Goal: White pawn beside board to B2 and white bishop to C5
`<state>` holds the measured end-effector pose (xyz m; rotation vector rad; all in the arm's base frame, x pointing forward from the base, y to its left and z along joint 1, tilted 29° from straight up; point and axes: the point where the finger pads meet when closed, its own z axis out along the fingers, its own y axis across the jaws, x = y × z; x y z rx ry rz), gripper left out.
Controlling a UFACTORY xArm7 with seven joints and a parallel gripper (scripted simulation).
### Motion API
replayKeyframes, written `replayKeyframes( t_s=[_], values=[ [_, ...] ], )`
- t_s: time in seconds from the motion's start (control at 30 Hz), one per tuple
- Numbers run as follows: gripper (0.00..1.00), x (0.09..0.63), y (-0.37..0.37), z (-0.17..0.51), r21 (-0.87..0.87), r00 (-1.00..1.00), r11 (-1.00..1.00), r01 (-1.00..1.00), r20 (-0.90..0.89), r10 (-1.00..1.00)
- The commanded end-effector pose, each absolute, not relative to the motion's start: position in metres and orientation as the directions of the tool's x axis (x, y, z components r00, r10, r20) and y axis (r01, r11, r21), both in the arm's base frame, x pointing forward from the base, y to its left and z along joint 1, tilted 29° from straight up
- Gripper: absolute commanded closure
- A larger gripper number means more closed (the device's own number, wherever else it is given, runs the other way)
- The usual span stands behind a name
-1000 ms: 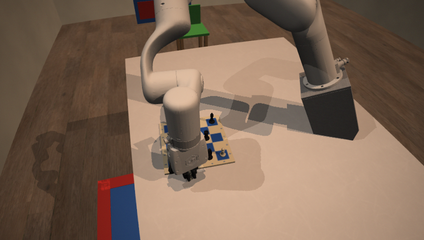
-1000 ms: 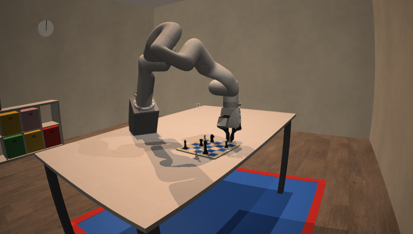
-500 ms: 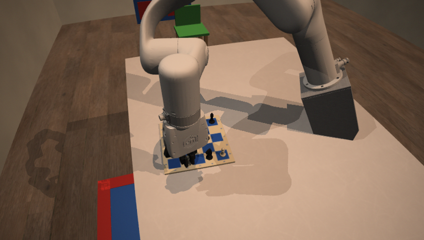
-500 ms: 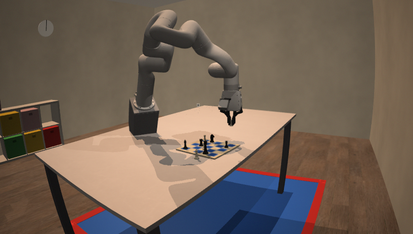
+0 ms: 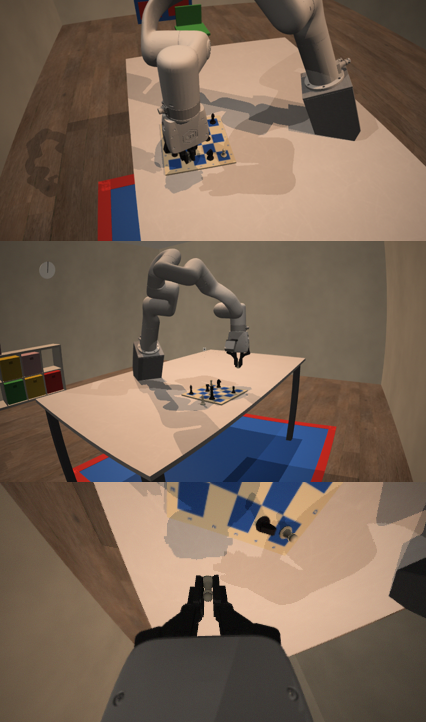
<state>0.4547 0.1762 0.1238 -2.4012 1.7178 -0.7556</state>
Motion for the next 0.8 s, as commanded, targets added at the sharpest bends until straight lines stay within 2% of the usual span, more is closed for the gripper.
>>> replayKeyframes(
  t_s=[0.0,0.23,0.77],
  values=[
    [1.0,0.456,0.173,0.128,-0.354,0.255,-0.374,-0.857,0.339,-0.905],
    [1.0,0.456,0.149,0.135,-0.333,0.313,-0.435,-0.837,0.361,-0.878],
    [1.0,0.448,0.021,0.163,-0.18,0.585,-0.715,-0.676,0.459,-0.668]
  ],
)
